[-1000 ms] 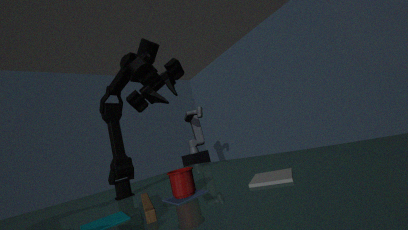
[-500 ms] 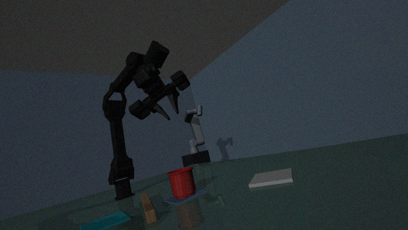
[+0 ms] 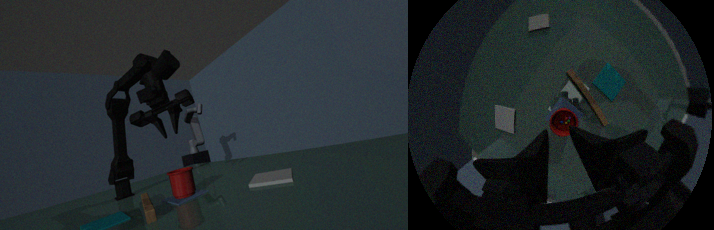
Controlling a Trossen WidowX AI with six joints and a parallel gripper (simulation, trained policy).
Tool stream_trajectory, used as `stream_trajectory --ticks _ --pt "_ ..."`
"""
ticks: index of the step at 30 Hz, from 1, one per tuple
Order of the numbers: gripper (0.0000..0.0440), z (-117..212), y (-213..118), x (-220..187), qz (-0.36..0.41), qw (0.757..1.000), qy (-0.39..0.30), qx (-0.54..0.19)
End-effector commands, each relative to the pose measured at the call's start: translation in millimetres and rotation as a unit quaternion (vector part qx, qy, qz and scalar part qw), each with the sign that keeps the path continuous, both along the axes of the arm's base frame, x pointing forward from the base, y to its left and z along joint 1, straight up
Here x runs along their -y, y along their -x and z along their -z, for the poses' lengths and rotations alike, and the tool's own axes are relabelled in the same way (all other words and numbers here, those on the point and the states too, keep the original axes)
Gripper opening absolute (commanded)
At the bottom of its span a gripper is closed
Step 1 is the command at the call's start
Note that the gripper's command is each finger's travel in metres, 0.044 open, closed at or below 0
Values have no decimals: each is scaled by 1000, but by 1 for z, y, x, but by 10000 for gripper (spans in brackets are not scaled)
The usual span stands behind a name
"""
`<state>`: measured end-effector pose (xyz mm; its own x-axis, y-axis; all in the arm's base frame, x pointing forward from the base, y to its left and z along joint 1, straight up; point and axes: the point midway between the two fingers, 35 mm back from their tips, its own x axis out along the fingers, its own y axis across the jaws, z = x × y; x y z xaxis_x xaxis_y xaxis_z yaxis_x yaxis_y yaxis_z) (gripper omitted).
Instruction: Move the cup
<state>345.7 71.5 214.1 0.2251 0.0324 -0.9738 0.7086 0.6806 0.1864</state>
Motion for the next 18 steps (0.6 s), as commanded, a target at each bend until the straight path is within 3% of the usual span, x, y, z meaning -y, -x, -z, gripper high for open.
stream_trajectory --ticks 1,18 --pt "143 11 3 1 4 1000 9 -28" --pt "163 61 20 3 22 991 48 -127"
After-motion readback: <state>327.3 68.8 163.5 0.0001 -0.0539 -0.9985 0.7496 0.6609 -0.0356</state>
